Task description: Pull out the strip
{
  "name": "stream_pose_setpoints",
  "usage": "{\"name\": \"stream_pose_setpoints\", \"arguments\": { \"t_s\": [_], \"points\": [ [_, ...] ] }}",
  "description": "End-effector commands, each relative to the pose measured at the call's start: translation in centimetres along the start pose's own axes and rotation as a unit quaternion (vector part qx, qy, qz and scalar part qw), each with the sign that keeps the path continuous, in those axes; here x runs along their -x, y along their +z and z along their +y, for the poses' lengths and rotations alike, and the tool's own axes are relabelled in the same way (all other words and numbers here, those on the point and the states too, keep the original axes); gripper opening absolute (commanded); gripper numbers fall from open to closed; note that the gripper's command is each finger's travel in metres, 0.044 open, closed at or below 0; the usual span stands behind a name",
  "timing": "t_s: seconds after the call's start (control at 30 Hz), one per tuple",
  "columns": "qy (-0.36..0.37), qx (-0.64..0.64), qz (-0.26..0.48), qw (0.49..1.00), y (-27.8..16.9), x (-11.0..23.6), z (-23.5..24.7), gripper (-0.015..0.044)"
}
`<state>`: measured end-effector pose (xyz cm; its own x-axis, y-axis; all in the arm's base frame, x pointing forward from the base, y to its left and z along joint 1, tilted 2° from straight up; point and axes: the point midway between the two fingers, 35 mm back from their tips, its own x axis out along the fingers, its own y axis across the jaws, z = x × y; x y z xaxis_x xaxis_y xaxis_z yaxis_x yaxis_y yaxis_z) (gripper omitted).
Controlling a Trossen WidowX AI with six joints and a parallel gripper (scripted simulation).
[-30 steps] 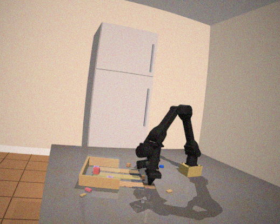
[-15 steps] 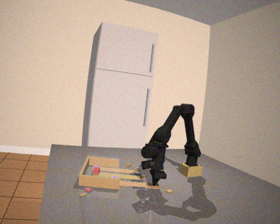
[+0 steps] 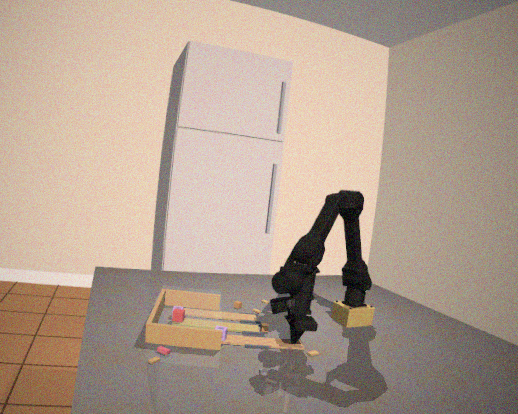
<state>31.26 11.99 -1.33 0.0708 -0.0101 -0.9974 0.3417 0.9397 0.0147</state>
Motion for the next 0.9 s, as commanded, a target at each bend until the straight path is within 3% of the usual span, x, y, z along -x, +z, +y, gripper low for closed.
{"name": "stream_pose_setpoints", "arguments": {
  "t_s": [0.0, 0.87],
  "points": [
    [-0.007, 0.001, 0.012, 1.0, -1.4, -0.6, -0.3, 0.0],
    [-0.007, 0.001, 0.014, 1.0, -5.0, -0.5, -0.2, 0.0]
  ]
}}
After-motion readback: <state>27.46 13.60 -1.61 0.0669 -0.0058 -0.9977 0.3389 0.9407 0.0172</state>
